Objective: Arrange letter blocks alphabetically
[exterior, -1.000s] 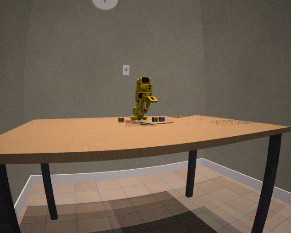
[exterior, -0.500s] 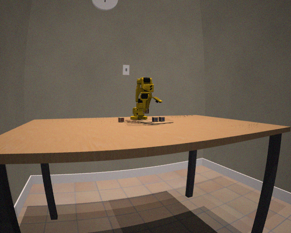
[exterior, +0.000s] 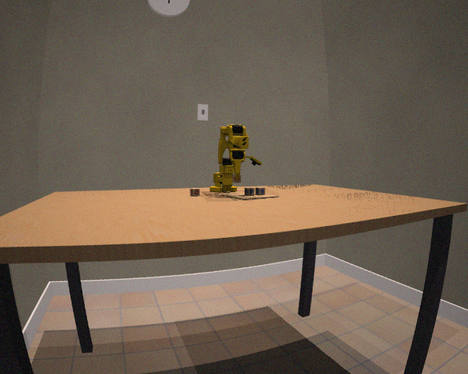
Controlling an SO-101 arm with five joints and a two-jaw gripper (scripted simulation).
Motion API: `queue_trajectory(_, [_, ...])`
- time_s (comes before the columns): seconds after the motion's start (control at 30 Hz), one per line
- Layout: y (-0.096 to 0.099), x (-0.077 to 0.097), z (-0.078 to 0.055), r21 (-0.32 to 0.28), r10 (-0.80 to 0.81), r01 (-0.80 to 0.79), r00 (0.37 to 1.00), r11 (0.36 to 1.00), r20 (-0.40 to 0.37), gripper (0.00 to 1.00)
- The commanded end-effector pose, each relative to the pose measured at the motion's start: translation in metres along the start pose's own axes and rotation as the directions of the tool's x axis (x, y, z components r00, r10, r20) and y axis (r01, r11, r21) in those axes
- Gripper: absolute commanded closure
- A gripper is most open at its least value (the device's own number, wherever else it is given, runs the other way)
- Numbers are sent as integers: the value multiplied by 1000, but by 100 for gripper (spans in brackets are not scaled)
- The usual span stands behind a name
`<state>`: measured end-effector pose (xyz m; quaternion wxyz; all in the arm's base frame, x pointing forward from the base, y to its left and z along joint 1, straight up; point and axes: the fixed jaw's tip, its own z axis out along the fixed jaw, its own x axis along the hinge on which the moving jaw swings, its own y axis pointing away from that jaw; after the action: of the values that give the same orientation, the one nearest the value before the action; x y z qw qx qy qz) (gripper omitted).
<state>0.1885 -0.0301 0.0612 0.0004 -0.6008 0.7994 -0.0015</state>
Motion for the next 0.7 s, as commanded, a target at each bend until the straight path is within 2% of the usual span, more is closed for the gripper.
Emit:
queue_trajectory(0.0, [-5, -2, -9, 66, -79, 78, 997, 995, 5, 100])
queue_trajectory(0.33, [-1, -2, -8, 64, -264, 264, 964, 962, -6, 100])
queue_trajectory(0.67, [1, -3, -8, 62, -332, 332, 943, 941, -10, 100])
